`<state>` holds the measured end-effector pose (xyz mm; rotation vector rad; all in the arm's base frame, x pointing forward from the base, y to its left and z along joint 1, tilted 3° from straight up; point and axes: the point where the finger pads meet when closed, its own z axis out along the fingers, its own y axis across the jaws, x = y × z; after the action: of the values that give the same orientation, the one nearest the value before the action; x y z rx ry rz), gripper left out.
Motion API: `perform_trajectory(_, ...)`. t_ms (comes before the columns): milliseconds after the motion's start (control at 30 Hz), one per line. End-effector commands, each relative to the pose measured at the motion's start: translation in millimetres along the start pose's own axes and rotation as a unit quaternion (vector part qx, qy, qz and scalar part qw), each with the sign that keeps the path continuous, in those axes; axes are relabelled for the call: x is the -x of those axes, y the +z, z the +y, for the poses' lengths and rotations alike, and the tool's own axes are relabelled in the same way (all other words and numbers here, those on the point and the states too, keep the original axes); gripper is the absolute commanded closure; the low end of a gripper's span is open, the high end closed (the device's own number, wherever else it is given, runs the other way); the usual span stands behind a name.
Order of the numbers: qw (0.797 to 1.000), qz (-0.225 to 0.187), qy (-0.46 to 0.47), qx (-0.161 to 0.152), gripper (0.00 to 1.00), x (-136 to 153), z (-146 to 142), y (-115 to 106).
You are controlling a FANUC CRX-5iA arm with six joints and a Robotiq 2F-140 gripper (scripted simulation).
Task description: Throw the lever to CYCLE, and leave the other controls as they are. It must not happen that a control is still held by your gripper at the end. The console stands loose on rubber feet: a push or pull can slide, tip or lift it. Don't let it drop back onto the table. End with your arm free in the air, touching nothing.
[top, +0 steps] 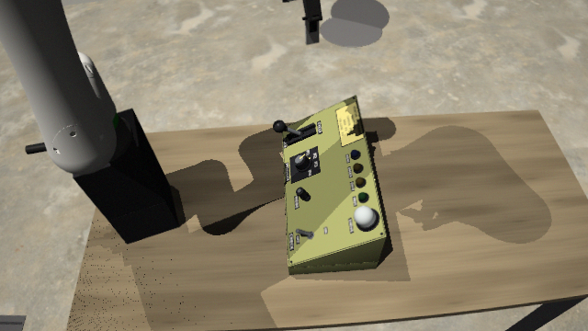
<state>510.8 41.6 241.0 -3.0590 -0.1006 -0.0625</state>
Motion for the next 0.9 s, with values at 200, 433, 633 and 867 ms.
perform_trajectory(200,0.998,-0.018,-0.042,-0.052,0.00,23,36,33)
perform_trajectory(433,0.990,0.007,-0.084,-0.116,0.00,30,33,76)
perform_trajectory(633,0.978,0.050,-0.113,-0.168,0.00,36,31,113)
perform_trajectory(867,0.958,0.134,-0.132,-0.215,0.00,40,34,155)
